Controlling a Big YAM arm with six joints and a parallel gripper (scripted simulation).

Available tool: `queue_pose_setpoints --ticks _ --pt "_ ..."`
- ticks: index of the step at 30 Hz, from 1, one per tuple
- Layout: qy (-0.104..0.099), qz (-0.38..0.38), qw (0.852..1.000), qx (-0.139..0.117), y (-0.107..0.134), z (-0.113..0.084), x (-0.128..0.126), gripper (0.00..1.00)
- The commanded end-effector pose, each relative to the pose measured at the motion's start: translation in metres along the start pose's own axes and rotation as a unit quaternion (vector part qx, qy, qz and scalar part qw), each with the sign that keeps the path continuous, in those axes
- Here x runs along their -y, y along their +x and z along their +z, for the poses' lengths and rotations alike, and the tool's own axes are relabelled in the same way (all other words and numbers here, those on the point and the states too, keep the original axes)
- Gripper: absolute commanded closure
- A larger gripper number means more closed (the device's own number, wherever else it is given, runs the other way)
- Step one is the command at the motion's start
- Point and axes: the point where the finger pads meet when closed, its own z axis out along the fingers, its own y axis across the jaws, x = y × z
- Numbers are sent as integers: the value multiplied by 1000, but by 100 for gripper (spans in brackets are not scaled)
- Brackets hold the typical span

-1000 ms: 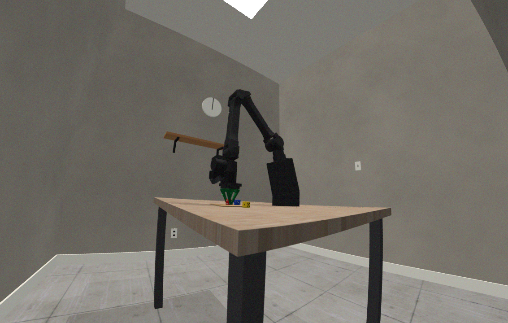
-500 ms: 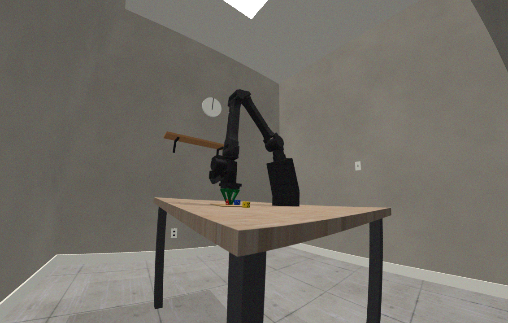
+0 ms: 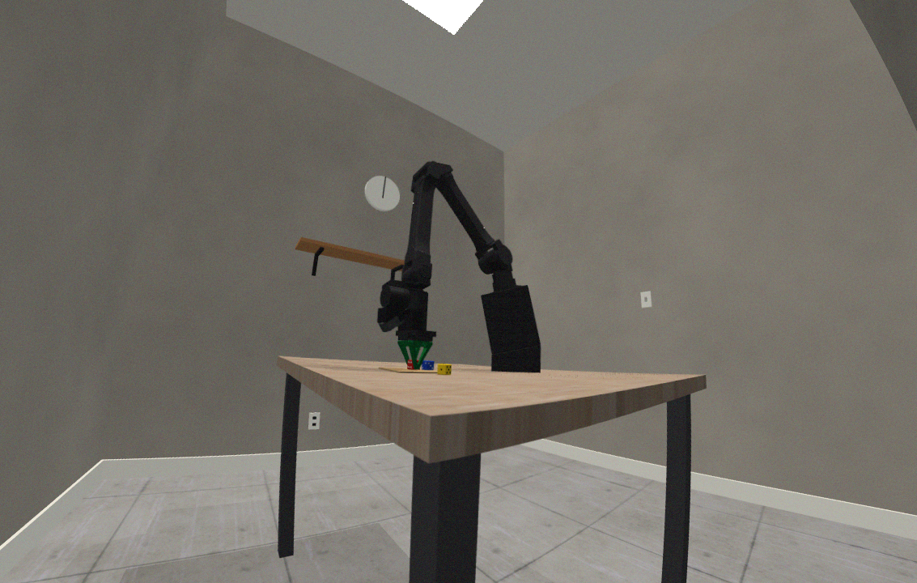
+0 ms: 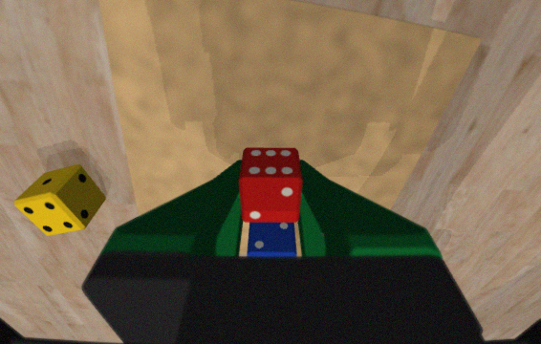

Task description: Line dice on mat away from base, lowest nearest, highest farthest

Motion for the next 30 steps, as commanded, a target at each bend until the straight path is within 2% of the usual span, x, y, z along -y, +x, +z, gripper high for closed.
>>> queue_pose_setpoints --ticks 1,5,6,8,9,13,14,23,26,28,30 --pt "0 2 1000 19 -15 -1 0 76" --pt "0 2 1000 19 -15 -1 0 72" --pt "0 2 1000 19 -15 -1 0 68" --pt "0 2 1000 19 -15 -1 0 68" --pt "0 2 1000 19 -15 -1 0 64" --pt "0 2 1000 19 -15 -1 0 64" --pt "0 2 1000 19 -15 -1 0 61" --pt "0 2 1000 19 -15 -2 0 61" --pt "0 4 1000 30 -22 -13 1 61" --pt "0 4 1000 30 -22 -13 1 61" --pt "-1 0 1000 14 -10 -16 -2 61"
